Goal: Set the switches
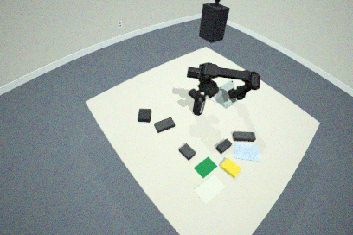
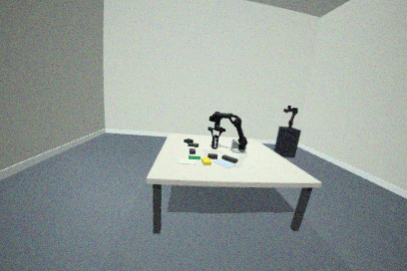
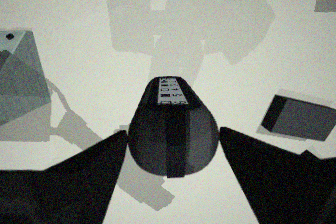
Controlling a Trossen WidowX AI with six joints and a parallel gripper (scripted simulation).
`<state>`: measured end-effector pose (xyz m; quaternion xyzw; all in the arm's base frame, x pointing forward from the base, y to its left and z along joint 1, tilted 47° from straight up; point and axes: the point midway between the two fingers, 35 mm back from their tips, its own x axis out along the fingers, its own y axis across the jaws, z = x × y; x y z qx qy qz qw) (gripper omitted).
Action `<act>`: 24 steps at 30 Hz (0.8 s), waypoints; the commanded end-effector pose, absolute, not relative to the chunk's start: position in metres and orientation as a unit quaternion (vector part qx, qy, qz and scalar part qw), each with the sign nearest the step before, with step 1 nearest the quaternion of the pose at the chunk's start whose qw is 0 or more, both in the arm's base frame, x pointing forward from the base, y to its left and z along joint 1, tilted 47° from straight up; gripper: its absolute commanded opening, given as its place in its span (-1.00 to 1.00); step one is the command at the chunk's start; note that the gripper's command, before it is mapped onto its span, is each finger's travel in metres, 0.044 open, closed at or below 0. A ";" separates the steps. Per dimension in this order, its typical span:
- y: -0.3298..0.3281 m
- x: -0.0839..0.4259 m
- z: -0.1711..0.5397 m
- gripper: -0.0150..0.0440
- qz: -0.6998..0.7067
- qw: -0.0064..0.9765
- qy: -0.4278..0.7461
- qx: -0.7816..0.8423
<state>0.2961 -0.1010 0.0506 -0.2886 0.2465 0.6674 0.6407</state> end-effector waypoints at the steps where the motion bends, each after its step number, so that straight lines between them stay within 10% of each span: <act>1: -0.094 0.296 0.052 0.65 0.671 0.642 0.244 -0.281; 24: -0.079 0.295 0.063 0.65 0.671 0.642 0.244 -0.281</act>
